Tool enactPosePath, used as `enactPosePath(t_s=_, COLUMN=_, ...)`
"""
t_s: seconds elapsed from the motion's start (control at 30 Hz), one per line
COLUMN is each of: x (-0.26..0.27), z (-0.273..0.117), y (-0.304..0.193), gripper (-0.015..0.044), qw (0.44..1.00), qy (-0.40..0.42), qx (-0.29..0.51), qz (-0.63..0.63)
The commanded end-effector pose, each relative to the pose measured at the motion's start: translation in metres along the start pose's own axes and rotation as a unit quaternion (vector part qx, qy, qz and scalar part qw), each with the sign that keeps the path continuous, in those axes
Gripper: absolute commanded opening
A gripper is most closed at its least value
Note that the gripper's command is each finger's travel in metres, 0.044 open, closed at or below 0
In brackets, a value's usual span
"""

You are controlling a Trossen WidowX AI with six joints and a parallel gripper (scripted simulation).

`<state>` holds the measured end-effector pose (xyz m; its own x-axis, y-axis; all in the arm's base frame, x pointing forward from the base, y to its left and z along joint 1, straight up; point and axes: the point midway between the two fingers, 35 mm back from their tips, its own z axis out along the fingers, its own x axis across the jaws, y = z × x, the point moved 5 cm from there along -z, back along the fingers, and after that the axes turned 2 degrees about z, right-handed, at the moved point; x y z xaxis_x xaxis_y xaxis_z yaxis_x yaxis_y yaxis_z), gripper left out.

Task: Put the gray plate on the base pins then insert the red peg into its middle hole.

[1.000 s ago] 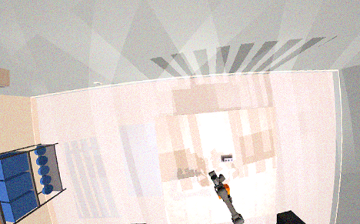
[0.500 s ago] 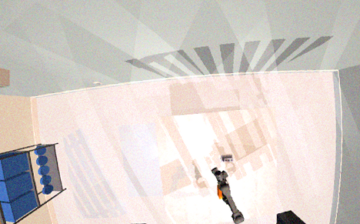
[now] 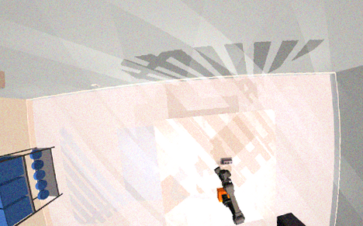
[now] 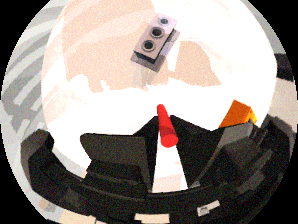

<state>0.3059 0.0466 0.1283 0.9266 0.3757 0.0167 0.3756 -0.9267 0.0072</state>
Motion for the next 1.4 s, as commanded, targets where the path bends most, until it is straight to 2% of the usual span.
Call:
enactPosePath(t_s=0.0, x=0.005, z=-0.003, y=0.011, gripper=0.0000, qw=1.000, qy=0.006, qx=0.001, qz=-0.002)
enactPosePath(t_s=1.37, x=0.003, z=-0.003, y=0.130, gripper=0.0000, qw=1.000, qy=0.006, qx=-0.007, qz=-0.007)
